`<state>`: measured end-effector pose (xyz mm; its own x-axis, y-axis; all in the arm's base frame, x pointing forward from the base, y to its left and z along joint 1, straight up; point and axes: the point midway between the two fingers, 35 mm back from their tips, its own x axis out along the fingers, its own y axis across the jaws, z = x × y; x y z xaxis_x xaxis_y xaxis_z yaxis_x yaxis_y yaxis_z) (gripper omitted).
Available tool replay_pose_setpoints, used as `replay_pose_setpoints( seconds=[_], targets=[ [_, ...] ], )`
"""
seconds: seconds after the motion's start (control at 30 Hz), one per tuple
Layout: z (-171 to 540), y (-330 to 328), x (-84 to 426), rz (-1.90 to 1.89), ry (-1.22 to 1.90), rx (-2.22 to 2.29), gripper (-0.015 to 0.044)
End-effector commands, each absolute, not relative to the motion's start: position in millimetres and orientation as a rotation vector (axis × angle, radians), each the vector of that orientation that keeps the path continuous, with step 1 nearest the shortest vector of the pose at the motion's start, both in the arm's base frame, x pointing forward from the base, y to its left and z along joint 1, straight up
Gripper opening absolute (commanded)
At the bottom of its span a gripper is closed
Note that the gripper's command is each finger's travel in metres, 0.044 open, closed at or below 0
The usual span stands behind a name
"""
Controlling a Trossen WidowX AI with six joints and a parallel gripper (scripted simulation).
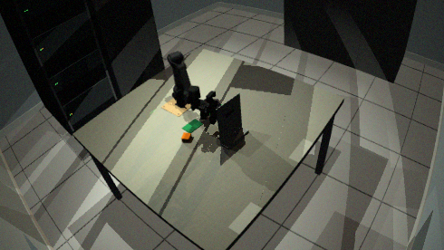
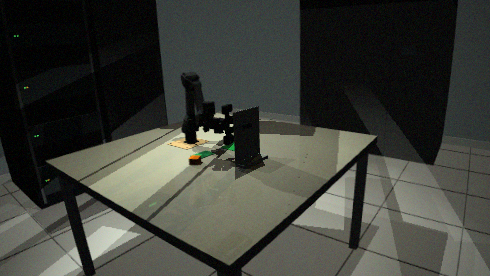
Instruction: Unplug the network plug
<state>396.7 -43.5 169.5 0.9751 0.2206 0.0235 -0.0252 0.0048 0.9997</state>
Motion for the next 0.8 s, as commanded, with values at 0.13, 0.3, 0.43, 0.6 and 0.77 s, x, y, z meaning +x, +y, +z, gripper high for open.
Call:
replay_pose_setpoints(
  seconds=[0.13, 0.3, 0.43, 0.6, 0.77],
  targets=[
    [168, -43, 389, 0.191, 0.156, 1.560, 0.0000],
    [168, -43, 386, 0.191, 0.156, 1.560, 0.0000],
    [168, -43, 384, 0.190, 0.156, 1.560, 0.0000],
    [168, -43, 380, 0.190, 0.156, 1.560, 0.0000],
    [168, -44, 377, 0.190, 0.157, 1.560, 0.0000]
  ],
)
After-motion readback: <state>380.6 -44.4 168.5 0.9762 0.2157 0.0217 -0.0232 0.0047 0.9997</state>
